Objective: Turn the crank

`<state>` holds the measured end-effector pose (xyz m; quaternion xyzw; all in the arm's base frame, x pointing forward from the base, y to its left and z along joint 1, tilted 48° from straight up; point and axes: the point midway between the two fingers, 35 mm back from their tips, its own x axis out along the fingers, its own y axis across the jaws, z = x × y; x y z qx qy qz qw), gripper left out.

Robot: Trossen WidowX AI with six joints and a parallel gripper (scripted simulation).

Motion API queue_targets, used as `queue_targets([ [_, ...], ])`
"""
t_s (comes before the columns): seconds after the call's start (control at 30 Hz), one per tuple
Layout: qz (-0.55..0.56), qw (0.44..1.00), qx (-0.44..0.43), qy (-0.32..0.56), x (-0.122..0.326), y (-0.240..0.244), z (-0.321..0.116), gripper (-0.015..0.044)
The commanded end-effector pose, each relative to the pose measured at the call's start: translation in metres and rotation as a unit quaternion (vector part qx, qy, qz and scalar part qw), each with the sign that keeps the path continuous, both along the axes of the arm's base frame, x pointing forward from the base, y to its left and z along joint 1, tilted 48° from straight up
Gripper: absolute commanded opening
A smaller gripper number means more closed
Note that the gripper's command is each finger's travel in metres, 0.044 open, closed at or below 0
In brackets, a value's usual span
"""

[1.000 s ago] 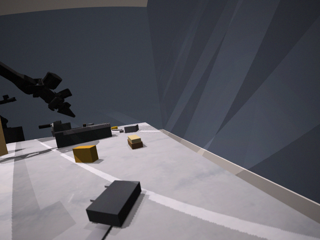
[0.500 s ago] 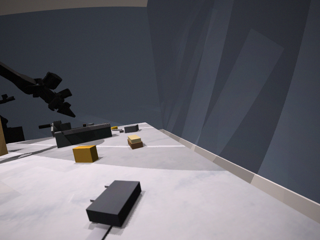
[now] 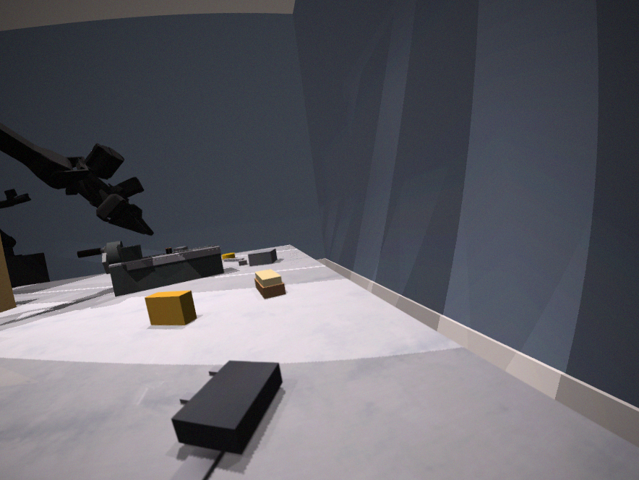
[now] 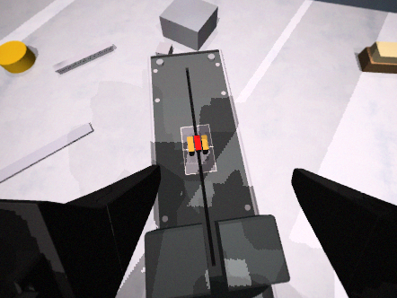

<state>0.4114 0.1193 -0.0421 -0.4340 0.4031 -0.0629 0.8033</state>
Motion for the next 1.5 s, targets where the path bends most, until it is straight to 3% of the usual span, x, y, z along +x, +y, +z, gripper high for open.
queue_targets([
  [0.0,0.0,1.0,0.0,0.0,0.0,0.0,0.0001,0.0387],
  [0.5,0.0,1.0,0.0,0.0,0.0,0.0,0.0001,0.0],
  [1.13,0.0,1.0,0.0,0.0,0.0,-0.0001,0.0,0.0],
  [1.47,0.0,1.0,0.0,0.0,0.0,-0.0001,0.0,0.0263],
])
